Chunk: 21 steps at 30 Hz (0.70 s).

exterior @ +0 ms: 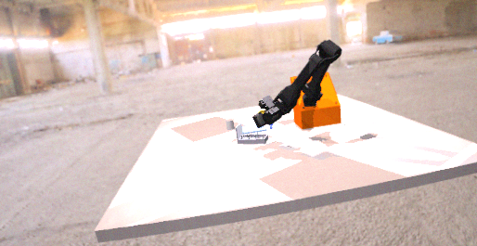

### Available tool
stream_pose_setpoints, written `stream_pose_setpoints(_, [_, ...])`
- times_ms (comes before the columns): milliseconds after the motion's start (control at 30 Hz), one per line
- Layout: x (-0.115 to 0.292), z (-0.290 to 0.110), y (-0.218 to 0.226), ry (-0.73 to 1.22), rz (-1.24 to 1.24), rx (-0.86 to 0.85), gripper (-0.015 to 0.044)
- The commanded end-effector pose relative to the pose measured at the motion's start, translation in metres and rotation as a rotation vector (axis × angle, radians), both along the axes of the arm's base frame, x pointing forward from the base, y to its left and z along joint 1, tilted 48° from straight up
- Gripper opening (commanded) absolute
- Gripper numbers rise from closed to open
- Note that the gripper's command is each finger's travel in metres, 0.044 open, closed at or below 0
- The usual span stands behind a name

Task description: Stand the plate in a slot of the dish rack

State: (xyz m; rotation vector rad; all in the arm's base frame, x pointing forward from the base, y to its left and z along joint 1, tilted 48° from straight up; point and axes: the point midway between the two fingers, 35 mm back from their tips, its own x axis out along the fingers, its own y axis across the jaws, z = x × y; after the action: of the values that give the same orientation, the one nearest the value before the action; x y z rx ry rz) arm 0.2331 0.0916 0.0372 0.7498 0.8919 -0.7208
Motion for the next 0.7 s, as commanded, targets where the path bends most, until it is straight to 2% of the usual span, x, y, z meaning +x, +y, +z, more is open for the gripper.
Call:
stream_pose_setpoints(0, [0.002,0.004,0.005,-0.093,0.023,-0.031,0.0000])
stream_pose_setpoints(667, [-0.006,0.029,0.035,-0.528,0.112,-0.090,0.0000])
